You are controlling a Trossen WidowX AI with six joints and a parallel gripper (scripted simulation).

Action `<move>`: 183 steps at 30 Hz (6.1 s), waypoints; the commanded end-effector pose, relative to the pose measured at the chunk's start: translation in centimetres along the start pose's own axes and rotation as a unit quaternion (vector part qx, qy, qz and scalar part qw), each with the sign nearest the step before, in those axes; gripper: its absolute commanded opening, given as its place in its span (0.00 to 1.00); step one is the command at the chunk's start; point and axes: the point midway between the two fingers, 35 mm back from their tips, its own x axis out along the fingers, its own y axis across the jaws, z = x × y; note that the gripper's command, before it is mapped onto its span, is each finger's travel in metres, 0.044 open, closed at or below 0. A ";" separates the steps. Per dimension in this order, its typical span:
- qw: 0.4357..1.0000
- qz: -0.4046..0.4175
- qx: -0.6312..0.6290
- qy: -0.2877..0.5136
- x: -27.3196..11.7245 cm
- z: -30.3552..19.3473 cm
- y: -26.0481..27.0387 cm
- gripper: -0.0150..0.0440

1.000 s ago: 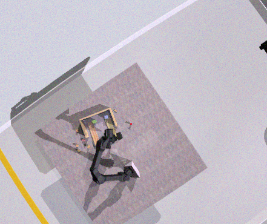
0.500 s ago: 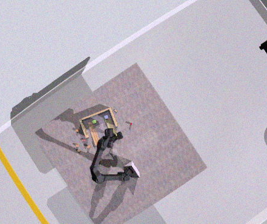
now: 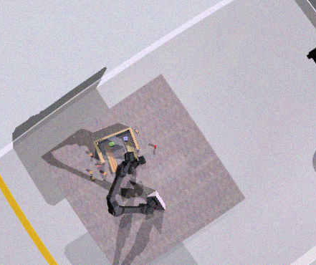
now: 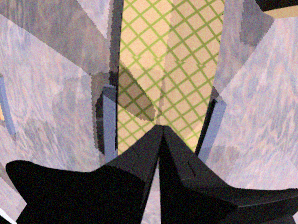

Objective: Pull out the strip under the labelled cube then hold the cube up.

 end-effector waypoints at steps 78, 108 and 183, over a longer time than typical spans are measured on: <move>1.000 0.003 0.002 0.001 1.0 -2.9 0.0 0.25; 1.000 0.003 0.003 0.002 1.2 -7.4 0.1 0.25; 1.000 0.002 0.005 0.005 1.2 -18.2 0.3 0.25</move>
